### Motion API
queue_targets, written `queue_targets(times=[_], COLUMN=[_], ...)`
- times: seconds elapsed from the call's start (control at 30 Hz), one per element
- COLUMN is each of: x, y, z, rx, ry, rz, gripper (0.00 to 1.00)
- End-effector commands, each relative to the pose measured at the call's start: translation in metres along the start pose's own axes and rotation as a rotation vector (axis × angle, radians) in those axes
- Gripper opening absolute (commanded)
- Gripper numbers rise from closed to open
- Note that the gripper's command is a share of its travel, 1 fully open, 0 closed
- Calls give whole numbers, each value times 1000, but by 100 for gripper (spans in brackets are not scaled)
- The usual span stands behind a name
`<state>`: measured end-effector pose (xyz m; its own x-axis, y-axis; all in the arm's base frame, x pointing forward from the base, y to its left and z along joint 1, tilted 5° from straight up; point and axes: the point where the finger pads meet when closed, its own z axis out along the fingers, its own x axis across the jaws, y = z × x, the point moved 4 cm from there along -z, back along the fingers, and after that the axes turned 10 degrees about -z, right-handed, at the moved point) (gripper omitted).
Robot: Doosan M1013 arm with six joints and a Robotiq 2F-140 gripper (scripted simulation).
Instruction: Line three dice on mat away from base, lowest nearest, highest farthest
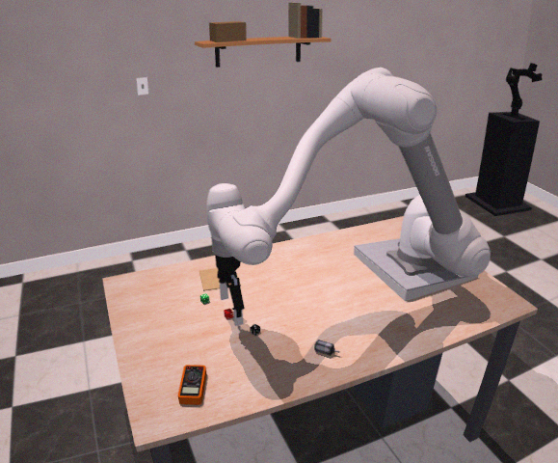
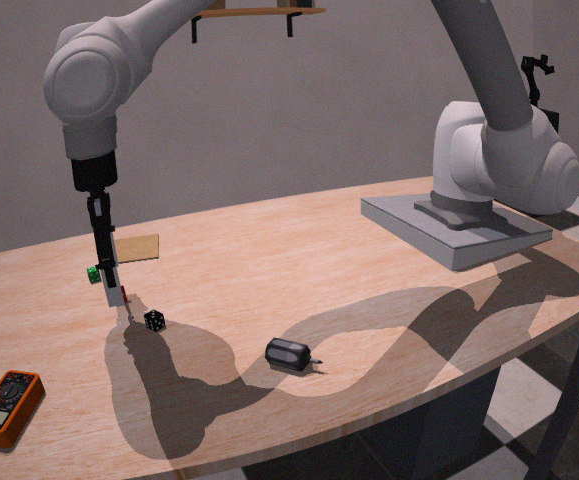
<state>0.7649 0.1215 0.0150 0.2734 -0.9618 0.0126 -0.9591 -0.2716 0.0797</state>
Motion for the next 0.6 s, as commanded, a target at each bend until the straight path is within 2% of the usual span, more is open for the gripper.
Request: queue_targets(times=[0.0,0.07,0.27,0.57], x=[-26,-26,-57,-60], y=[7,7,15,16], z=[-1,-1,-1,-1], rx=[2,2,2,2], ry=[0,0,0,0], rz=[1,1,1,1], gripper=[100,100,100,100])
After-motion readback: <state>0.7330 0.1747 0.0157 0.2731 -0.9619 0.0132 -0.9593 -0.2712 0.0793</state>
